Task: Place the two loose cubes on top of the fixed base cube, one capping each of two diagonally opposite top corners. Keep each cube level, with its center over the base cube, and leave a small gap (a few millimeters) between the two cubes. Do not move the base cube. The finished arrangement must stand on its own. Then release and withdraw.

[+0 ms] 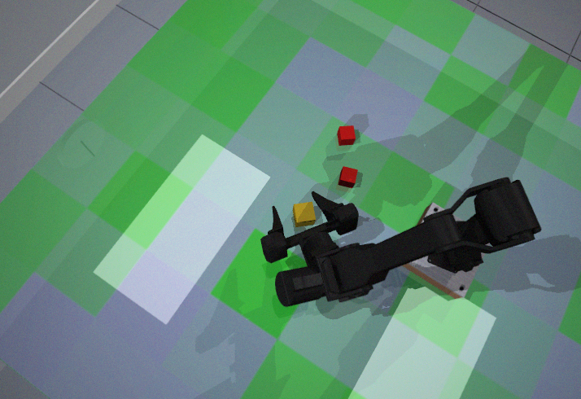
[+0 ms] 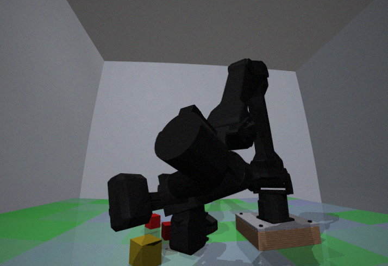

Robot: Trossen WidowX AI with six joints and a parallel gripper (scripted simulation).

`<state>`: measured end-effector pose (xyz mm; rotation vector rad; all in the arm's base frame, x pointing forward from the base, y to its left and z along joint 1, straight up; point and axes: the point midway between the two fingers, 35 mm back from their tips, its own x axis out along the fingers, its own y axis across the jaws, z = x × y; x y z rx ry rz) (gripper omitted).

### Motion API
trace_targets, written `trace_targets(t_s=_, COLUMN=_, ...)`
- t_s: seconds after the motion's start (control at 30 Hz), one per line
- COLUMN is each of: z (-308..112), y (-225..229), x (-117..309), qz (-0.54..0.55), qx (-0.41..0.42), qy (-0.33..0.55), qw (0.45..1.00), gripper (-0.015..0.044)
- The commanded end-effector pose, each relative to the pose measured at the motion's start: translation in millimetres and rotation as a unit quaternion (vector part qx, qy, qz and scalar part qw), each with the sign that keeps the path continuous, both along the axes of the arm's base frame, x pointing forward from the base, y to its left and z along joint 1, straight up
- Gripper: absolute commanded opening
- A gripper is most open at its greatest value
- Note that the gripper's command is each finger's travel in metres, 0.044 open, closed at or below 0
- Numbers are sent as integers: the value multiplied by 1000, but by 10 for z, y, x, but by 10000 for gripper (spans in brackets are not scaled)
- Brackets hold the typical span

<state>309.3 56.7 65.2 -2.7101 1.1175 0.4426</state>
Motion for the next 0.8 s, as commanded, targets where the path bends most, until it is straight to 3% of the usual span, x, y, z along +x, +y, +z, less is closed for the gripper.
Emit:
trace_targets(t_s=0.0, z=-2, y=-8, x=6, qz=-3, qx=4, qy=-1, qw=1000, gripper=374)
trace_targets(t_s=0.13, z=-28, y=-175, x=123, qz=-65, qx=88, qy=-28, qw=994, gripper=269)
trace_targets(t_s=0.4, z=-53, y=-630, x=308, qz=-241, qx=272, qy=-108, qw=925, gripper=265)
trace_targets(t_s=0.57, z=-38, y=-933, x=351, qz=-361, qx=365, qy=-167, qw=842, gripper=265)
trace_targets(t_s=0.77, z=17, y=-1294, x=329, qz=-502, qx=445, qy=-243, qw=701, gripper=265)
